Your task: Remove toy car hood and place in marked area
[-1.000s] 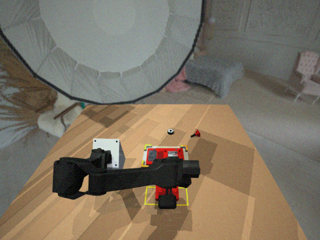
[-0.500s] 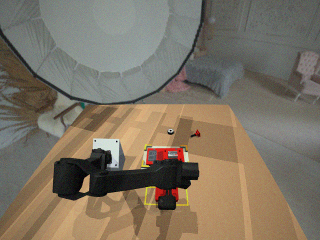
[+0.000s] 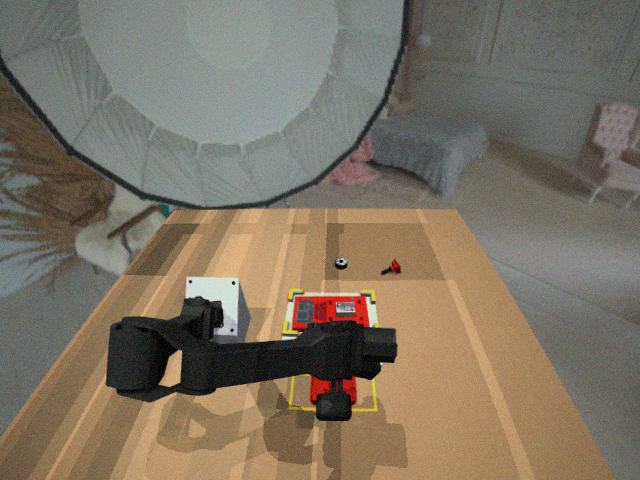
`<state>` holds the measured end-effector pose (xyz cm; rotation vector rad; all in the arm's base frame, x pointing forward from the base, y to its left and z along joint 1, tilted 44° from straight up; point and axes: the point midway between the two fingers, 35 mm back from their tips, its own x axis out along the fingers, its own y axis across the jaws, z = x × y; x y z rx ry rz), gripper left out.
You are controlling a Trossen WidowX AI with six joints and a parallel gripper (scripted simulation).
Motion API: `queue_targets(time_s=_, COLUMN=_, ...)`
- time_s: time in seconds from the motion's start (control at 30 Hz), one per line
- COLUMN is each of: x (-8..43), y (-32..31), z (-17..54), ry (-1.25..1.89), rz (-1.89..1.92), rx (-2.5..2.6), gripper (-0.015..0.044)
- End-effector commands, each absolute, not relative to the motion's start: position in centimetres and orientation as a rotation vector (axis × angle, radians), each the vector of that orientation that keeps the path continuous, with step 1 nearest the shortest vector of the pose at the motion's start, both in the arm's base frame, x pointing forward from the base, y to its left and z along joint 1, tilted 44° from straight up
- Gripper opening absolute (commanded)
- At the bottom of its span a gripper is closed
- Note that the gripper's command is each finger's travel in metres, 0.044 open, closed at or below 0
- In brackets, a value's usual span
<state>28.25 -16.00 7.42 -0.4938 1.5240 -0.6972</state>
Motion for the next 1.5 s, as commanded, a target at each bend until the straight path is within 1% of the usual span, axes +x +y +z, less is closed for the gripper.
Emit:
queue_targets(time_s=0.0, x=28.22, y=-16.12, z=7.29, ry=1.525, rz=-0.696, rx=-0.499, gripper=0.0000)
queue_targets(time_s=0.87, x=28.09, y=-17.02, z=6.37, ry=1.525, rz=-0.697, rx=-0.499, gripper=0.0000)
queue_targets(time_s=1.4, x=28.16, y=-16.84, z=6.59, ry=1.524, rz=-0.699, rx=-0.496, gripper=0.0420)
queue_targets(time_s=1.43, x=28.23, y=-16.60, z=6.82, ry=1.524, rz=-0.699, rx=-0.495, gripper=0.0440)
queue_targets(time_s=1.47, x=28.32, y=-16.28, z=7.13, ry=1.524, rz=-0.698, rx=-0.495, gripper=0.0440)
